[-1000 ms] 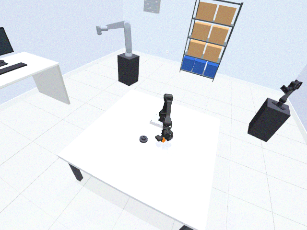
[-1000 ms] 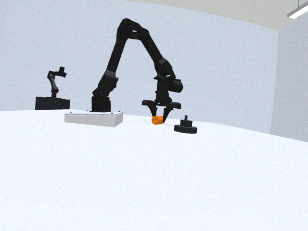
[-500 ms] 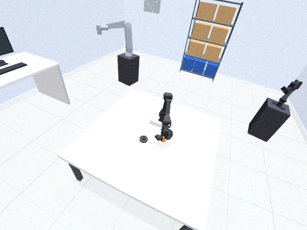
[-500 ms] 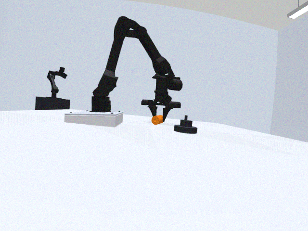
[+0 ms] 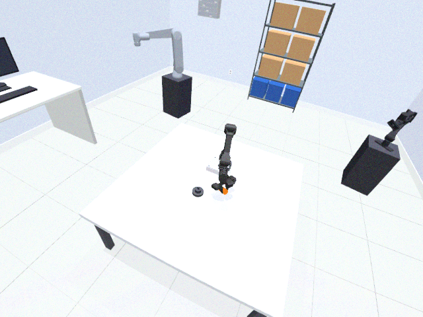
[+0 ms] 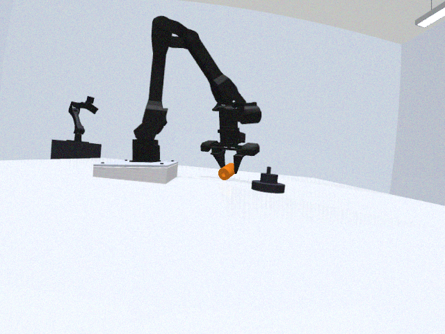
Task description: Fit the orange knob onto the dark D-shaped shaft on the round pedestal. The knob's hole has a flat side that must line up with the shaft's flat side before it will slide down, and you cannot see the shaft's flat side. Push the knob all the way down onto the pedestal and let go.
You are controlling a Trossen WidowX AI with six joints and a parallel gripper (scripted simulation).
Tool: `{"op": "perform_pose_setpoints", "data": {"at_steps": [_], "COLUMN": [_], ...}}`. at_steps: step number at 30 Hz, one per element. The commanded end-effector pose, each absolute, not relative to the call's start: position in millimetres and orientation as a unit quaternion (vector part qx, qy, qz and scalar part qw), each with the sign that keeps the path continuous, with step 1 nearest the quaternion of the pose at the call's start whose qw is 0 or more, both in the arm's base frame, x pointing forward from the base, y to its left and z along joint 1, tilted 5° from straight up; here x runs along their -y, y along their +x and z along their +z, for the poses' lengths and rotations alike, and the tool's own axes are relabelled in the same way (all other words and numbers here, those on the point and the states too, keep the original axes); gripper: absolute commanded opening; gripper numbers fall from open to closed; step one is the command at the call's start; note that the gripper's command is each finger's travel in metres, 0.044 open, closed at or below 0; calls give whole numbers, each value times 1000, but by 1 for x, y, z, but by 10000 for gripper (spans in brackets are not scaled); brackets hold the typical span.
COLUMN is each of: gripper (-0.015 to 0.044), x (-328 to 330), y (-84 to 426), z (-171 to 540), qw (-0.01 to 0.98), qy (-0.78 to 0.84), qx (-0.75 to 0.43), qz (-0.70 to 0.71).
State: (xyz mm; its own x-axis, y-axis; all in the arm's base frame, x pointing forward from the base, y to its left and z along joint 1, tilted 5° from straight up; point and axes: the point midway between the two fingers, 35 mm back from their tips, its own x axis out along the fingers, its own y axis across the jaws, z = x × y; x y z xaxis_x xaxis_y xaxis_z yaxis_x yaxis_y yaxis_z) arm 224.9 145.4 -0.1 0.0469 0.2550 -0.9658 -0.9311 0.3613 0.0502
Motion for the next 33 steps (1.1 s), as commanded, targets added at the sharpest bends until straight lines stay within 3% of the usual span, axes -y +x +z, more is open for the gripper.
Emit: {"op": "perform_pose_setpoints", "data": {"at_steps": [1,33], "gripper": [179,179], "x": [-141,-113], "y": [223,213], "z": [2,7], "qw": [661,757], "qy": [-314,-195], "qx": [-492,-324], "qz": [472,532]}}
